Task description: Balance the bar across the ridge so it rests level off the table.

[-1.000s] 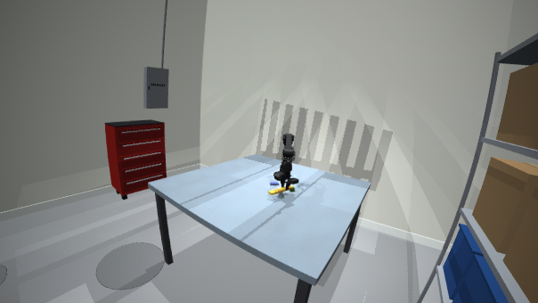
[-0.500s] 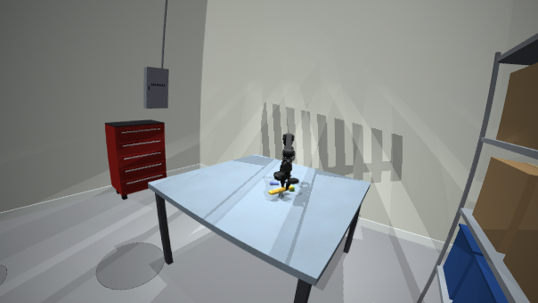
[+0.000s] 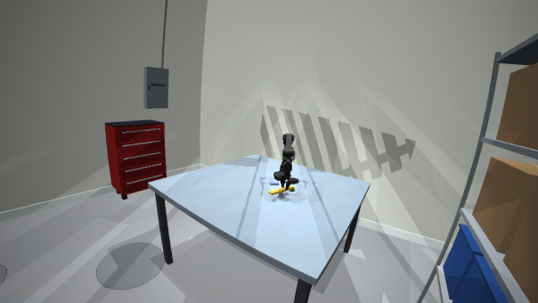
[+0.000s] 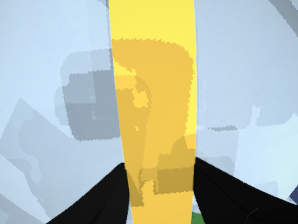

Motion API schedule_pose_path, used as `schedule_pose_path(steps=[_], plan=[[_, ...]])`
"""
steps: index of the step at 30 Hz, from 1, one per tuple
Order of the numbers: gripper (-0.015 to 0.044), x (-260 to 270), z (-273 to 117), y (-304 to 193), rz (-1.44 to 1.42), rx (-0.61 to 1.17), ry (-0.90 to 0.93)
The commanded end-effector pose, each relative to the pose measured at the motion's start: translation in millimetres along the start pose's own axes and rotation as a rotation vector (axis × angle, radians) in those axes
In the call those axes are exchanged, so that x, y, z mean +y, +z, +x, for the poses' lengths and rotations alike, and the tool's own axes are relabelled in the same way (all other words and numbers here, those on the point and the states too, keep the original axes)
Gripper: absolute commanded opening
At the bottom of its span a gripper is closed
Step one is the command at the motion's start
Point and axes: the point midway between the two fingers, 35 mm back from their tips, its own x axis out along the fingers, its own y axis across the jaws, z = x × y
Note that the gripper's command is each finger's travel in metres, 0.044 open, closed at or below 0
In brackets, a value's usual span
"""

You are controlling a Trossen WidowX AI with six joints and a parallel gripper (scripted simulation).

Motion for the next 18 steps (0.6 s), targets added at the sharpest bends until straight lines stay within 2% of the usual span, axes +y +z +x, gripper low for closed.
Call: schedule_pose_path(steps=[1, 18], plan=[[0.0000, 0.1, 0.0, -0.5, 0.005, 0.003, 0.001], [0.0000, 0.0, 0.0, 0.0, 0.000, 0.000, 0.000]])
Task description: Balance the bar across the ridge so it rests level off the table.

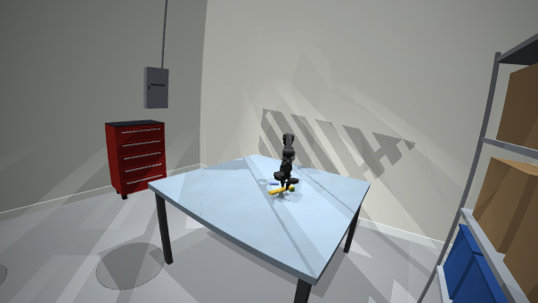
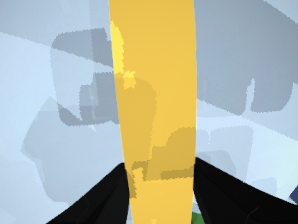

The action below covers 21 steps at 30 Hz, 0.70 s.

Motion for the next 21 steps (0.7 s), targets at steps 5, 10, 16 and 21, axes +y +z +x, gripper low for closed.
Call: schedule_pose_path(steps=[5, 10, 16, 21], plan=[[0.0000, 0.0, 0.0, 0.0, 0.000, 0.000, 0.000], [0.0000, 0.0, 0.0, 0.0, 0.000, 0.000, 0.000], [0.0000, 0.0, 0.0, 0.0, 0.000, 0.000, 0.000], [0.0053, 0.0, 0.0, 0.0, 0.000, 0.000, 0.000]])
